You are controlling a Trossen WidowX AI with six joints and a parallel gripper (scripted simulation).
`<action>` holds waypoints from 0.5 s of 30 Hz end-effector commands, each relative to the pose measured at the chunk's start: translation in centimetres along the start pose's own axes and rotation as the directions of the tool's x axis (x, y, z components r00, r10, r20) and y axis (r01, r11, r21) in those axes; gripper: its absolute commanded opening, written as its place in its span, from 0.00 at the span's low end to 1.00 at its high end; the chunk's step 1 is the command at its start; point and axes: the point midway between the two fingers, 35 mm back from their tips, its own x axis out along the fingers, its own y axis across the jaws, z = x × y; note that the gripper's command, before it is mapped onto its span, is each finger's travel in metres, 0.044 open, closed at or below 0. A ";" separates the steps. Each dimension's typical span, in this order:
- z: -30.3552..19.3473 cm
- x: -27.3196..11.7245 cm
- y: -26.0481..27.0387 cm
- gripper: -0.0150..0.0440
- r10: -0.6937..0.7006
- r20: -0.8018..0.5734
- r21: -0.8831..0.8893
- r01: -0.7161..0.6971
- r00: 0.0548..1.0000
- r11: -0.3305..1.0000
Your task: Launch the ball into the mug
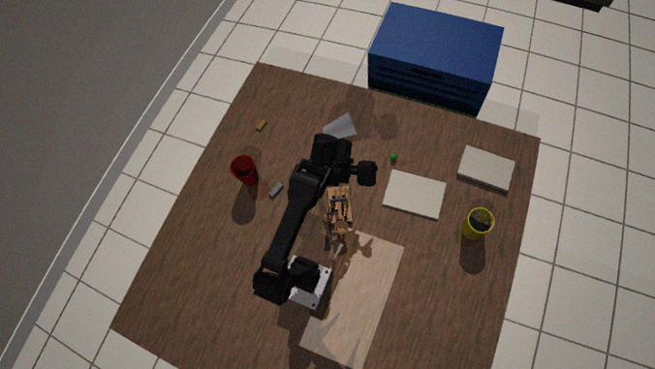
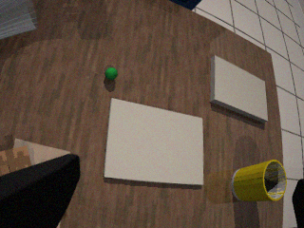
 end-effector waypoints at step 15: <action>-4.9 9.3 12.3 1.00 0.370 -0.404 -0.144 -0.458 0.836 0.877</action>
